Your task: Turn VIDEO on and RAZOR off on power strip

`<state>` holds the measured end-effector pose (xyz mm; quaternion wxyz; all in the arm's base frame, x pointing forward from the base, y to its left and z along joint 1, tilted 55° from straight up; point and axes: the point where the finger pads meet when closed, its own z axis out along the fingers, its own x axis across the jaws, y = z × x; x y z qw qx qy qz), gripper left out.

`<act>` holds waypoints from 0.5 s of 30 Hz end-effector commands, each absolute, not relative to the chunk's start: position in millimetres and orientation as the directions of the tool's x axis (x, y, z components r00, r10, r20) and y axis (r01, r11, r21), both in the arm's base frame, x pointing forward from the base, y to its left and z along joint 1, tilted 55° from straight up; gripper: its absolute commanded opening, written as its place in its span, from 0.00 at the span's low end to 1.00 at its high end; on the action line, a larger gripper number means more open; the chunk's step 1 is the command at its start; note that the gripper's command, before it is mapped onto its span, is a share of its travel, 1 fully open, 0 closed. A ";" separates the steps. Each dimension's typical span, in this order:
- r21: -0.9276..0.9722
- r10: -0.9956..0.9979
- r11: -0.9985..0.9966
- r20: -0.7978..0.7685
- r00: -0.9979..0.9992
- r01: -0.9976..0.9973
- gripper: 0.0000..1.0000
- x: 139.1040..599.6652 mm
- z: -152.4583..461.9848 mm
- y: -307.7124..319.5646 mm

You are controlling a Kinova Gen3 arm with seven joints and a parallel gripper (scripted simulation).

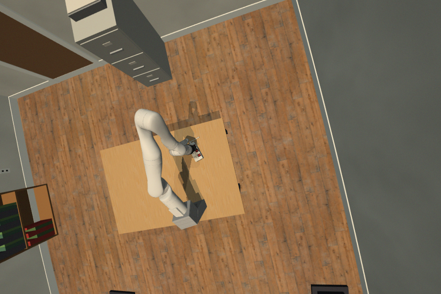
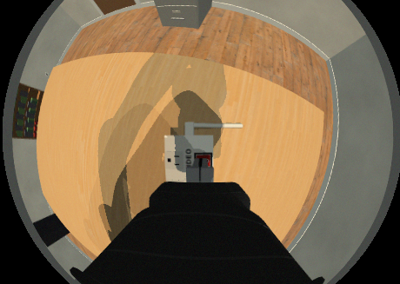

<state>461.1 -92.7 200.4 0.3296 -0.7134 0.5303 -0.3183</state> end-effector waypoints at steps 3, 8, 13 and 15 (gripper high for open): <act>-0.811 -0.964 -0.227 0.110 0.242 -0.539 0.00 468.4 199.1 -89.6; -0.811 -0.964 -0.227 0.110 0.242 -0.539 0.00 470.2 197.8 -89.3; -0.811 -0.964 -0.227 0.110 0.242 -0.539 0.00 470.7 197.5 -89.2; -0.811 -0.964 -0.227 0.110 0.242 -0.539 0.00 470.7 197.4 -89.2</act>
